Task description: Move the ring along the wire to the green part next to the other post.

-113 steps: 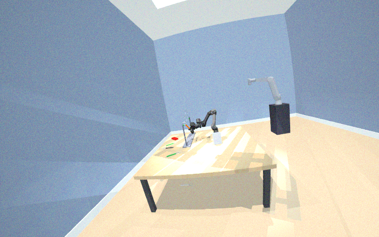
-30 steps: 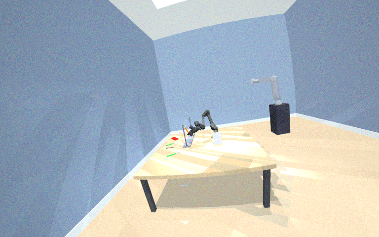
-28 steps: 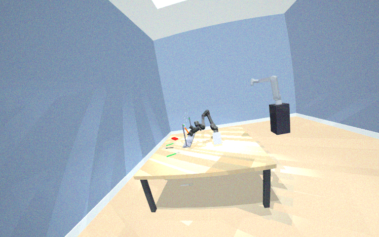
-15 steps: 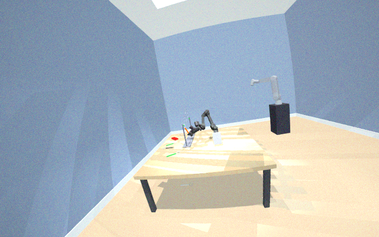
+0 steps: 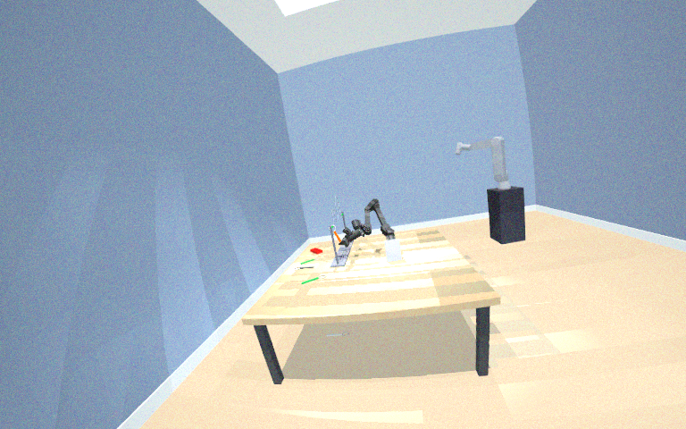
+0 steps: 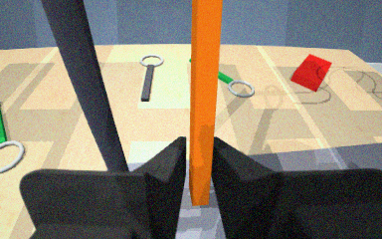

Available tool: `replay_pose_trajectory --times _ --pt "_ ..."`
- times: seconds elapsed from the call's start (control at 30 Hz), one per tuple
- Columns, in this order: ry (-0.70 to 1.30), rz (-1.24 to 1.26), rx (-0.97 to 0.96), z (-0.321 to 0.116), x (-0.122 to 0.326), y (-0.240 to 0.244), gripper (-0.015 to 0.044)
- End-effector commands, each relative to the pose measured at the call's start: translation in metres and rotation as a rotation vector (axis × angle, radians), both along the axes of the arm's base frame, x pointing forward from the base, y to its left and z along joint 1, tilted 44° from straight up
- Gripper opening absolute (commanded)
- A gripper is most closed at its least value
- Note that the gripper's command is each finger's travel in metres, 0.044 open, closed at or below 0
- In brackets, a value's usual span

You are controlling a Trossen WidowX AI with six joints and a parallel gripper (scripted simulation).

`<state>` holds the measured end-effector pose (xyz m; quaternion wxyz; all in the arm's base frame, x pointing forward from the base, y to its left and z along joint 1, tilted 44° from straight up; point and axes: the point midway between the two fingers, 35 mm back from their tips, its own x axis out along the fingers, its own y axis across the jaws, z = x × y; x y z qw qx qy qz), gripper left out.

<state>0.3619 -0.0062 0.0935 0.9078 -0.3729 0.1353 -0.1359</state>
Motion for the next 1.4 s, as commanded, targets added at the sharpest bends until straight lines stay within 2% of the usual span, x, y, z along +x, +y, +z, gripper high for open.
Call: replay_pose_trajectory --times 0.0,0.47,1.37 --pt "0.0 -0.001 0.0 0.0 -0.002 0.001 0.016" --pt "0.006 0.002 -0.003 0.006 -0.046 0.017 0.016" --pt "0.006 0.002 -0.003 0.006 -0.046 0.017 0.016"
